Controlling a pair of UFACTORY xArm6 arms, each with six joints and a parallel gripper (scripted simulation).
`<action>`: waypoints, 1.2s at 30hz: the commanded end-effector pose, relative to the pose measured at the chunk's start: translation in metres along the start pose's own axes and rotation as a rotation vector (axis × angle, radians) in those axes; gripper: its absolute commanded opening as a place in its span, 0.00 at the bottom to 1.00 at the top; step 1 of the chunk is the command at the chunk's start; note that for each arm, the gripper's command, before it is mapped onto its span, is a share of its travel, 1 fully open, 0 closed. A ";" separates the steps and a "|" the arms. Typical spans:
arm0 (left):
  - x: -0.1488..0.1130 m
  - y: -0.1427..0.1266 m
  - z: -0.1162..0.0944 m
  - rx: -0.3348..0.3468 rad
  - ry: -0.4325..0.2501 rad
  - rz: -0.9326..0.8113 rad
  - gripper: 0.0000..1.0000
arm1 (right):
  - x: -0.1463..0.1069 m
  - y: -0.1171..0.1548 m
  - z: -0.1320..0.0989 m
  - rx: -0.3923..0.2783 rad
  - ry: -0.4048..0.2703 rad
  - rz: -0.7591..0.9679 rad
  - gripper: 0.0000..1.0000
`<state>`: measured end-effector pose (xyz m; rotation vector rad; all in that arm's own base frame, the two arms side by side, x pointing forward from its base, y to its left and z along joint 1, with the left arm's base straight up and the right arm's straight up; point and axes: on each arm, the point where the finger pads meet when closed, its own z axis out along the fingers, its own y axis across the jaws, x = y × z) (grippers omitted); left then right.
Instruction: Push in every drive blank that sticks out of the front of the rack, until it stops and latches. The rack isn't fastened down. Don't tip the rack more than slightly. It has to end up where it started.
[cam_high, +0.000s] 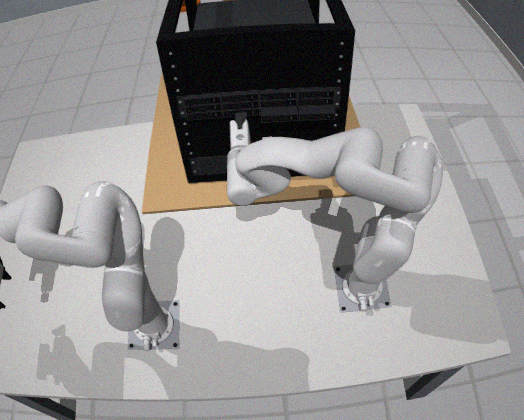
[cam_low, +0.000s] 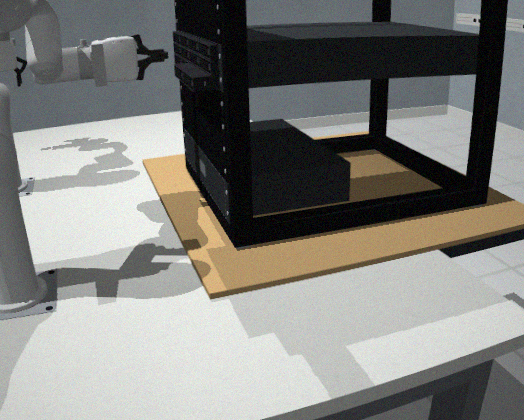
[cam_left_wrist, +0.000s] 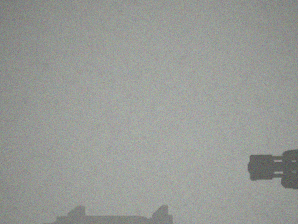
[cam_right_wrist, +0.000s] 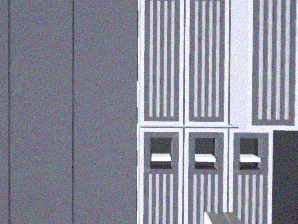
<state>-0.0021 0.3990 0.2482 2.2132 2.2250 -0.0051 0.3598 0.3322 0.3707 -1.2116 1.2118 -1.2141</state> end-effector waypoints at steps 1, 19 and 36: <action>0.001 0.000 -0.002 0.000 0.005 0.000 1.00 | 0.000 -0.002 0.001 0.002 0.000 0.004 0.00; 0.001 0.000 -0.002 0.000 0.005 0.000 1.00 | 0.000 -0.002 0.025 0.002 0.000 0.004 0.00; 0.001 0.000 -0.002 0.000 0.005 0.000 1.00 | 0.000 -0.002 0.030 0.002 0.000 0.004 0.00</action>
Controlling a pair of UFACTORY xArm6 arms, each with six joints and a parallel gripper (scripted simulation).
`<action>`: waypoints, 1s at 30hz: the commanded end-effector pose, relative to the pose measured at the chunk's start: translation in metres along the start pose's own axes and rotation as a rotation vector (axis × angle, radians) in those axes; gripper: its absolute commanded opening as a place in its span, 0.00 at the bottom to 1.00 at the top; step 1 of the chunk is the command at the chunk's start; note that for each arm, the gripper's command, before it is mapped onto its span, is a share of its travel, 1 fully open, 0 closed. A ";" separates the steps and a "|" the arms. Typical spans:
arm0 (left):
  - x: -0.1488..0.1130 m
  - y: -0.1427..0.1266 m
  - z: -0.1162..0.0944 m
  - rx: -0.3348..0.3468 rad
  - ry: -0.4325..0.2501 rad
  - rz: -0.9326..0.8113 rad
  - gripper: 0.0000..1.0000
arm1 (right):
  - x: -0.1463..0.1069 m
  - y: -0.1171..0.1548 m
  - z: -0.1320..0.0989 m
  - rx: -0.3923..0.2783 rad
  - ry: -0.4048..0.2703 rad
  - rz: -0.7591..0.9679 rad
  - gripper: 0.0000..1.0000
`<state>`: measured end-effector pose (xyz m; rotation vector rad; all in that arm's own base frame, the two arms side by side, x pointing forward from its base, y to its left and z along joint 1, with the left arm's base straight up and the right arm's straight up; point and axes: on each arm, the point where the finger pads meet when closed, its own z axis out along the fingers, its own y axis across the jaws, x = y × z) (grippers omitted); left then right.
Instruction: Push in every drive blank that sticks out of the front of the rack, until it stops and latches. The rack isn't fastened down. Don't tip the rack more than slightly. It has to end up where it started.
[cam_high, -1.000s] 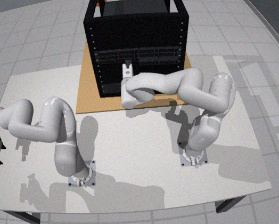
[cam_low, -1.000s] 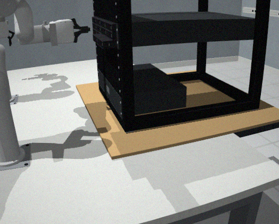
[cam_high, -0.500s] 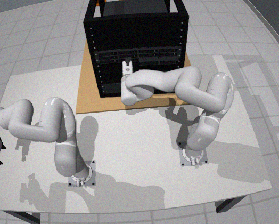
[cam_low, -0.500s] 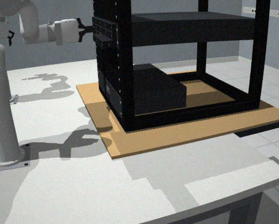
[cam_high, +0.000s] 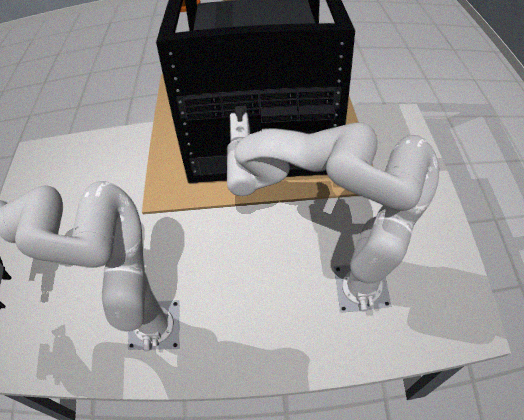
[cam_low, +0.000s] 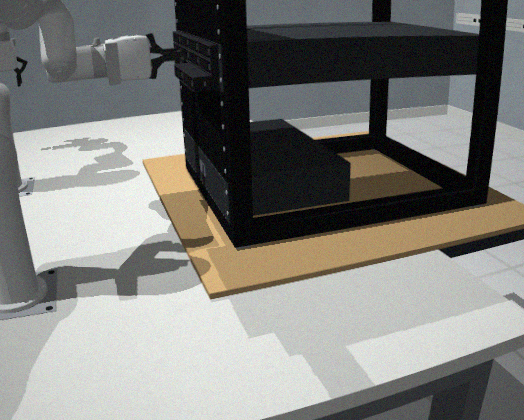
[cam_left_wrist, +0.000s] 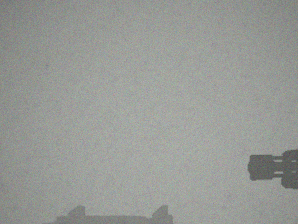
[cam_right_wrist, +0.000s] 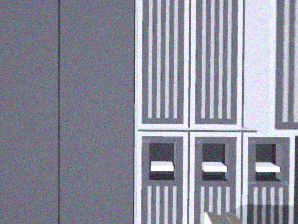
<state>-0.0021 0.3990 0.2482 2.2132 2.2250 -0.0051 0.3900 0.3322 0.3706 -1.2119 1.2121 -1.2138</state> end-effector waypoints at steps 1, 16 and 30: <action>0.001 0.000 -0.002 0.000 0.005 0.000 1.00 | 0.000 -0.002 0.000 0.002 0.000 0.004 0.00; 0.001 0.000 -0.002 0.000 0.005 0.000 1.00 | 0.000 -0.002 0.011 0.002 0.000 0.004 0.00; 0.001 0.000 -0.002 0.000 0.005 0.000 1.00 | 0.000 -0.002 0.011 0.002 0.000 0.004 0.00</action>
